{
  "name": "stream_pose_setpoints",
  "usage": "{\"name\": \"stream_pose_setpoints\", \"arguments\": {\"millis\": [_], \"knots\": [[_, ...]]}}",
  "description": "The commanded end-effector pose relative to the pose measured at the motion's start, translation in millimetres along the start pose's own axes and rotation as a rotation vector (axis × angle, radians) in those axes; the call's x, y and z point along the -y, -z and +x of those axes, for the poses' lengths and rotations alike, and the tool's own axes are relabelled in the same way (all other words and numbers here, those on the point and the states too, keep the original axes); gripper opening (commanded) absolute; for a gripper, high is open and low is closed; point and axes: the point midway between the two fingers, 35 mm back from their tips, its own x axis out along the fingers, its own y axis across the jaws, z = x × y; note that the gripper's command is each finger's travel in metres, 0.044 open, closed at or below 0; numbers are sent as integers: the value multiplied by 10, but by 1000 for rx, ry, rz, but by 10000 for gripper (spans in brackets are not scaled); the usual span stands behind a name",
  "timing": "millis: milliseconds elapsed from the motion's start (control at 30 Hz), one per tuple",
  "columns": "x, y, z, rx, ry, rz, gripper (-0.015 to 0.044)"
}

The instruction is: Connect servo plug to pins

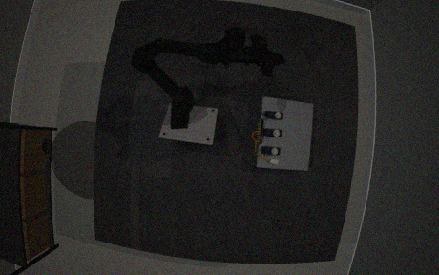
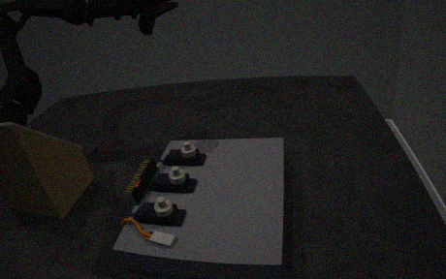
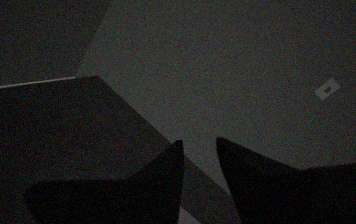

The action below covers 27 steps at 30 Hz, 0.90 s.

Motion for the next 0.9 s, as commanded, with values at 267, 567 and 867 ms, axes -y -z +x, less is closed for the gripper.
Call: {"name": "stream_pose_setpoints", "arguments": {"millis": [267, 567, 867], "knots": [[171, 686, 614, -358, -56, 1, 115], [412, 1388, 930, -646, -111, 57, 115], [666, 2135, 1059, -906, -177, 179, 115]]}}
